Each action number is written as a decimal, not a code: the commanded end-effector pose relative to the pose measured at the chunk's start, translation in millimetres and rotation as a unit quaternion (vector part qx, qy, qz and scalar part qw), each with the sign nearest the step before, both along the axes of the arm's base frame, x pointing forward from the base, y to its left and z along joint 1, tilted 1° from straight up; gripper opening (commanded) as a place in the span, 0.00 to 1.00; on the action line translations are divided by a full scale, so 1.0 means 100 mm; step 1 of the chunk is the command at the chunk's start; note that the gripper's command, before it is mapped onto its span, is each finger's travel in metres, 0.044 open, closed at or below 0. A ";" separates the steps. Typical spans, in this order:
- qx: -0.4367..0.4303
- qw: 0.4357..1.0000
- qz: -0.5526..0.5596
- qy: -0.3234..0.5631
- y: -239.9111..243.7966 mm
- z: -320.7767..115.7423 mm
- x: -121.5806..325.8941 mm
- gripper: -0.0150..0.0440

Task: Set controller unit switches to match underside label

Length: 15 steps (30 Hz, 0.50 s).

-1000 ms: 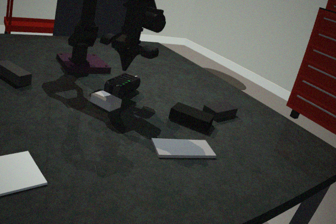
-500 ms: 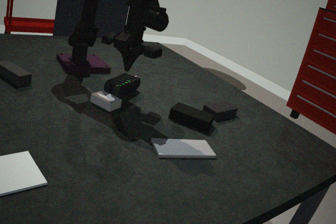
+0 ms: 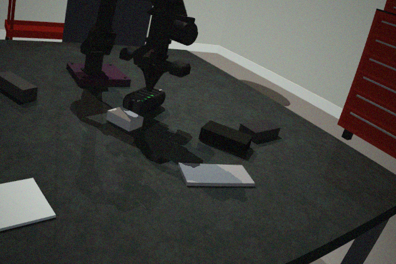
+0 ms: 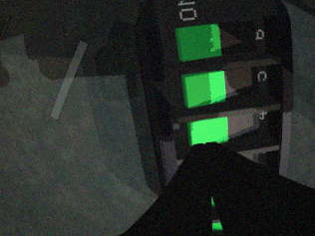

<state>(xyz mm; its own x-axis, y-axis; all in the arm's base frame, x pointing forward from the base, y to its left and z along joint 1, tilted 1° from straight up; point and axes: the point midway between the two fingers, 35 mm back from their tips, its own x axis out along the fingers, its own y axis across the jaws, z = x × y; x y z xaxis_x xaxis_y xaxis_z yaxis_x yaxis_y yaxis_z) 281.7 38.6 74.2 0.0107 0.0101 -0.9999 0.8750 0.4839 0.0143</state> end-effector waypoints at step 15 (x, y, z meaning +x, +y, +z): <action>-0.003 1.000 0.001 0.005 0.00 -0.22 -0.02 0.25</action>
<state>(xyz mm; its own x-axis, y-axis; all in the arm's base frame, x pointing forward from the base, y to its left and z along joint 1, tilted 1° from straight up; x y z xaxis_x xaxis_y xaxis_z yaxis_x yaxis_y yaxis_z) 281.0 39.0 56.3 0.0078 0.0097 -0.9999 0.8742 0.4854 0.0115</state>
